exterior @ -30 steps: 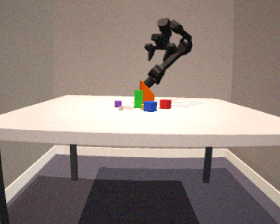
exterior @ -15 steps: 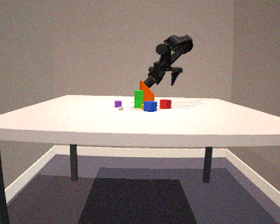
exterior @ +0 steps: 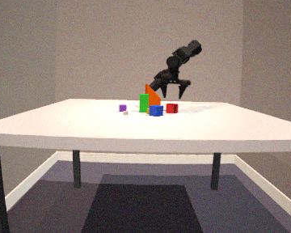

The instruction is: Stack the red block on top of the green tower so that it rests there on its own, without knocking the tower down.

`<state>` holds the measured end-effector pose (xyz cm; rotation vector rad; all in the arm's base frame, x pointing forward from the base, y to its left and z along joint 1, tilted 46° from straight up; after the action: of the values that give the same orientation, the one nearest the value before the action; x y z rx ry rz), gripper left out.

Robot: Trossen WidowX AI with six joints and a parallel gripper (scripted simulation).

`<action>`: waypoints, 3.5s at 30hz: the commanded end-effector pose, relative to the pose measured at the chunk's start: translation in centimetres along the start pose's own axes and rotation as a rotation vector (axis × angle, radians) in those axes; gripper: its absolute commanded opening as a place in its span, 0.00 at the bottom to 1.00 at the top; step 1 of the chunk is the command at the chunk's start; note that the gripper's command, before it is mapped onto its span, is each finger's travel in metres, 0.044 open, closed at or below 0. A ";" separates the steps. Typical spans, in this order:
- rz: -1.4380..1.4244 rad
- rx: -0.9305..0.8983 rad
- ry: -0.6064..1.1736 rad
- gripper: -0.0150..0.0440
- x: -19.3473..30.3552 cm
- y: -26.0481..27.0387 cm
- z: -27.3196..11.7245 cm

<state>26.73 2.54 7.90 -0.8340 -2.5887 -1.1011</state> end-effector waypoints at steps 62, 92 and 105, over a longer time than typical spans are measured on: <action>0.006 -0.008 0.006 0.73 0.3 0.2 7.0; 0.006 -0.005 0.004 0.25 0.2 0.1 -1.3; 0.011 -0.008 0.004 0.25 0.2 0.0 -4.6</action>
<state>26.47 -0.68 11.21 -0.8460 -2.5745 -1.1108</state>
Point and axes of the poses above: the point midway between the two fingers, 35 mm back from their tips, its own z axis out along the fingers, its own y axis across the jaws, x = y × z, the point moved 3 cm from there along -z, back along the fingers, and after that the axes turned 8 degrees about -z, right-handed, at the moved point
